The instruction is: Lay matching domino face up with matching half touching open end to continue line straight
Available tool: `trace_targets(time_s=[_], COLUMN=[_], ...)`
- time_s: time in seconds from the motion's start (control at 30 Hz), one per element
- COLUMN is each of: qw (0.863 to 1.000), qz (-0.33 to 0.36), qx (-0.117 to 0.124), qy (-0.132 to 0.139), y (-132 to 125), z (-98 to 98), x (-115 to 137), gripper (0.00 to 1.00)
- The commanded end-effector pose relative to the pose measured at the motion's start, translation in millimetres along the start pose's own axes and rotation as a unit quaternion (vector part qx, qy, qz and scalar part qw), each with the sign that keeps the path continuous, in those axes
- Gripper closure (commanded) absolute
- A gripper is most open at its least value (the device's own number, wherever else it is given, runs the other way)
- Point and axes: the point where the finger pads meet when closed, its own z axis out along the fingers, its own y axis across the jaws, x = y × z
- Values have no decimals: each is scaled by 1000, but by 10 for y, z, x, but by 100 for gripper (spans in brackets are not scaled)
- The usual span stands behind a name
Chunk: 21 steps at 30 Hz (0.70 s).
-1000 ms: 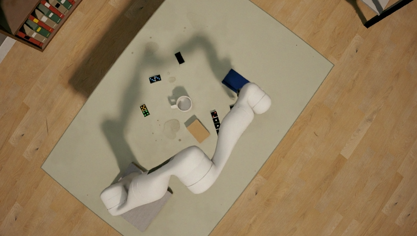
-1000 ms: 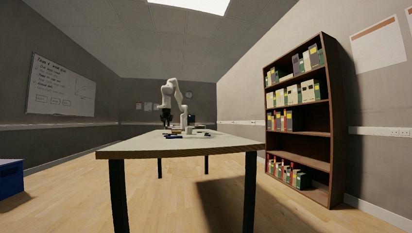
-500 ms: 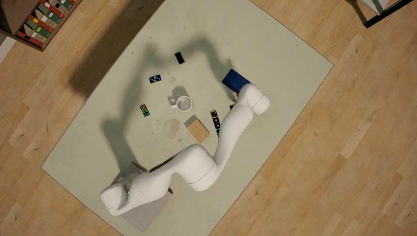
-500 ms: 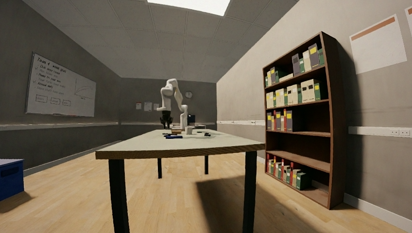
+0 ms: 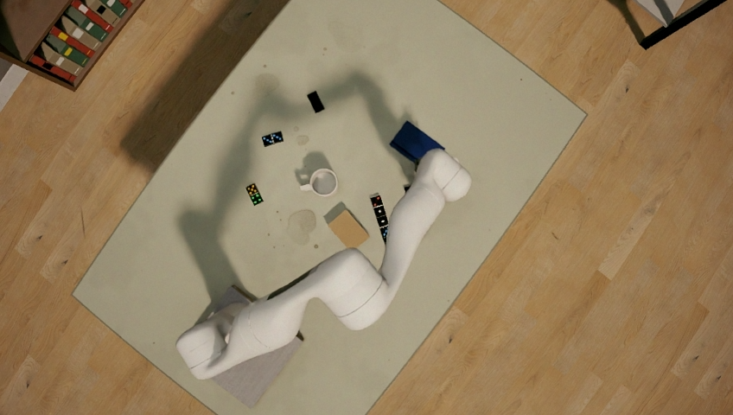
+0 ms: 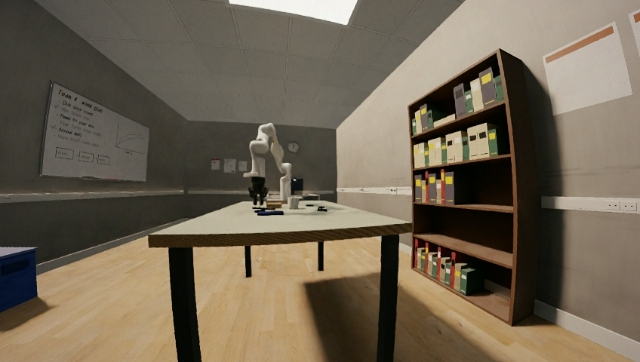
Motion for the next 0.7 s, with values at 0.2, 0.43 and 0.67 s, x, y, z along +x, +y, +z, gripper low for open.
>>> trace_targets(time_s=[0.2, 0.43, 0.67], qw=[1000, 1000, 1000], qz=[0, 0, 0], qx=[0, 0, 0], qy=[1, 1, 1], y=[-4, -5, -5], z=[102, 166, 181], x=[11, 12, 12], gripper=[51, 51, 51])
